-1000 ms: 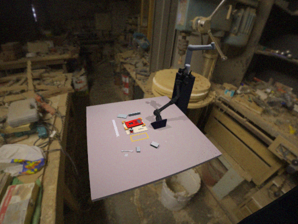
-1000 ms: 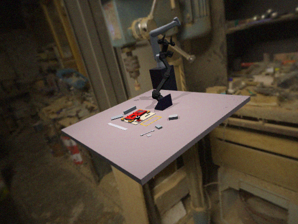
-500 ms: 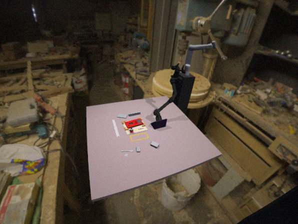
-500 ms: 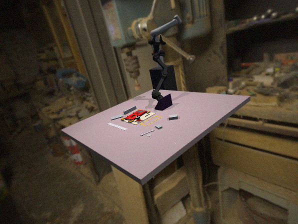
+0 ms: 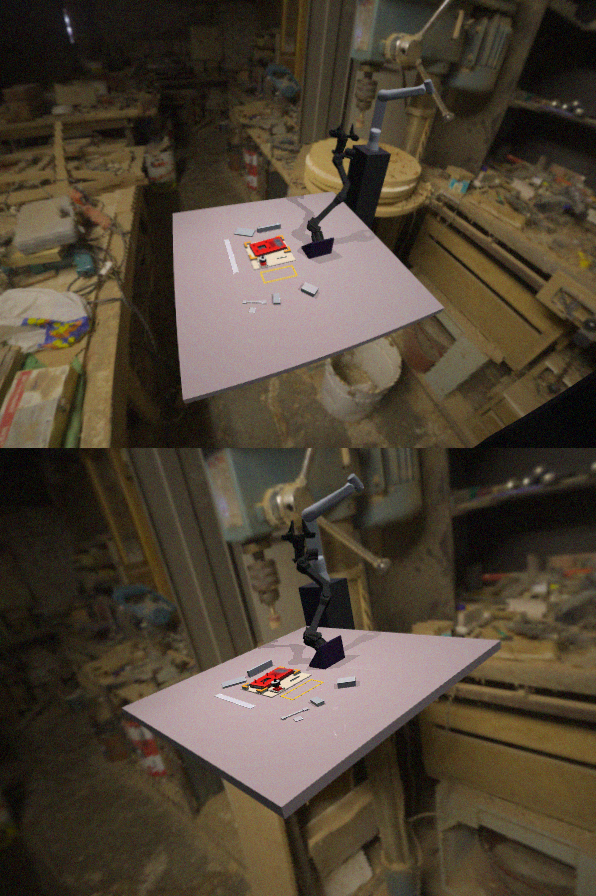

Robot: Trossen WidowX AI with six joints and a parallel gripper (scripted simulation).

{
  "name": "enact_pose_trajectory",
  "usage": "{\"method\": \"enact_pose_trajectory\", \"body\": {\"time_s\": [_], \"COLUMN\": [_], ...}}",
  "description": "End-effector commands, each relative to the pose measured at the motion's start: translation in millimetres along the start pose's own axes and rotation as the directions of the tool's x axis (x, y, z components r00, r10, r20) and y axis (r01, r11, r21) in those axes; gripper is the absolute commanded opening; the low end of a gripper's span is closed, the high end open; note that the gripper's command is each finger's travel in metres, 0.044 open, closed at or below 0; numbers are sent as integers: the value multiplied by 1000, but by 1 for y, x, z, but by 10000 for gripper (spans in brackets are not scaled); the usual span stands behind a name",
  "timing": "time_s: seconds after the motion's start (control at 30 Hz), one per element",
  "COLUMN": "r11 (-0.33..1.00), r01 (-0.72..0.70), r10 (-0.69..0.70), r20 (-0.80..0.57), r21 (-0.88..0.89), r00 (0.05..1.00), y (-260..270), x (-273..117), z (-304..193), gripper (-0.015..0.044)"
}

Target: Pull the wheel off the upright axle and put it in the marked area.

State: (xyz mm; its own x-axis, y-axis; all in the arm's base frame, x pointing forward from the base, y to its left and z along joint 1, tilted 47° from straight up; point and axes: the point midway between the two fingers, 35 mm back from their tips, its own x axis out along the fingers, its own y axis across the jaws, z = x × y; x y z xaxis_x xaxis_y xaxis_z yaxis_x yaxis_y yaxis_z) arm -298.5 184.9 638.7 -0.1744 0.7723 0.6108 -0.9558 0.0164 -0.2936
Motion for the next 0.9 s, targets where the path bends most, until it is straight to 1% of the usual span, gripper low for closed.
{"method": "enact_pose_trajectory", "body": {"time_s": [0.0, 0.43, 0.63, 0.87], "r11": [997, 966, 978, 938], "r01": [59, 172, 138, 220], "r10": [-61, -212, -175, -299], "r20": [50, 210, 250, 304], "r21": [44, 195, 158, 268], "r00": [997, 954, 952, 904], "y": [-38, -125, -130, -196], "x": [-5, -26, -32, -48], "z": [18, 58, 66, 82], "gripper": [300, 300, 300, 300]}}
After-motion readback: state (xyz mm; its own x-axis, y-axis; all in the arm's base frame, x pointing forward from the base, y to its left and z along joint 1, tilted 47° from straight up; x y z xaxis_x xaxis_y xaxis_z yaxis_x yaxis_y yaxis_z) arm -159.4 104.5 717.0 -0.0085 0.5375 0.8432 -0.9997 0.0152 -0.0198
